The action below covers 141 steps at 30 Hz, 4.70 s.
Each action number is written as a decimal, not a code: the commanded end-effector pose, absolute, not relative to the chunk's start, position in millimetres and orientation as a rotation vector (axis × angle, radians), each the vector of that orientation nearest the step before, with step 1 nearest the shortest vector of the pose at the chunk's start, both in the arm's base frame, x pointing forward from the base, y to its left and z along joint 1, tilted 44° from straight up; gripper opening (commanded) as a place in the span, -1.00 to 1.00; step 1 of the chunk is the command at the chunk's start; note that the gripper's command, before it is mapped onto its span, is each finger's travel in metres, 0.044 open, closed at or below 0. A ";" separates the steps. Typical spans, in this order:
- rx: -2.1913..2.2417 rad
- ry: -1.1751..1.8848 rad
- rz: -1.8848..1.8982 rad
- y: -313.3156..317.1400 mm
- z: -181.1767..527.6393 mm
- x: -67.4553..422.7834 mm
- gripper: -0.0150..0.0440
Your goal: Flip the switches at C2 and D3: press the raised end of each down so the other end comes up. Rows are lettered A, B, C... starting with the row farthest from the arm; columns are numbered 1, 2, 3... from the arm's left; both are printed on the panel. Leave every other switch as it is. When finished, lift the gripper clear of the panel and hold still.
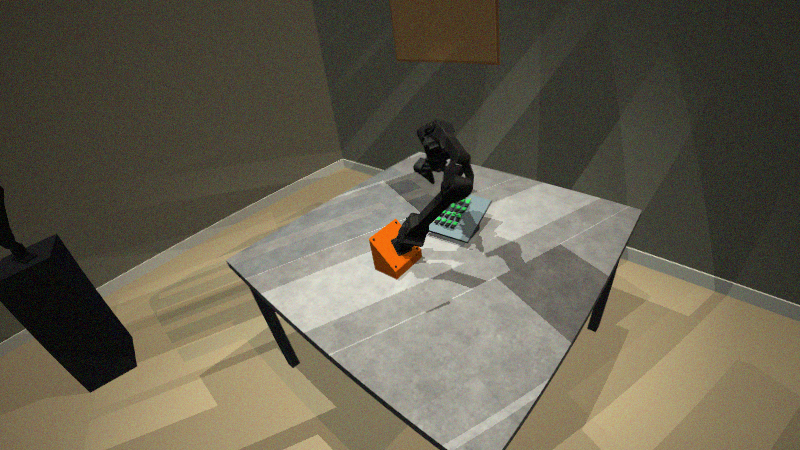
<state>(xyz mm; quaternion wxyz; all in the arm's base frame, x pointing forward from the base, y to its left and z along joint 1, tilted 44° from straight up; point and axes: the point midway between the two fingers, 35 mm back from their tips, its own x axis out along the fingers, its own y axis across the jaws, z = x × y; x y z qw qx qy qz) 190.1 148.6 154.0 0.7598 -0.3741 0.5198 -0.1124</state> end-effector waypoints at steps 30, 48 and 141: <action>-0.826 1.067 -0.218 70.1 53.6 227.7 -0.49; -0.826 1.067 -0.218 62.6 43.9 234.4 -0.49; -0.827 1.077 -0.218 44.4 74.4 191.0 -0.49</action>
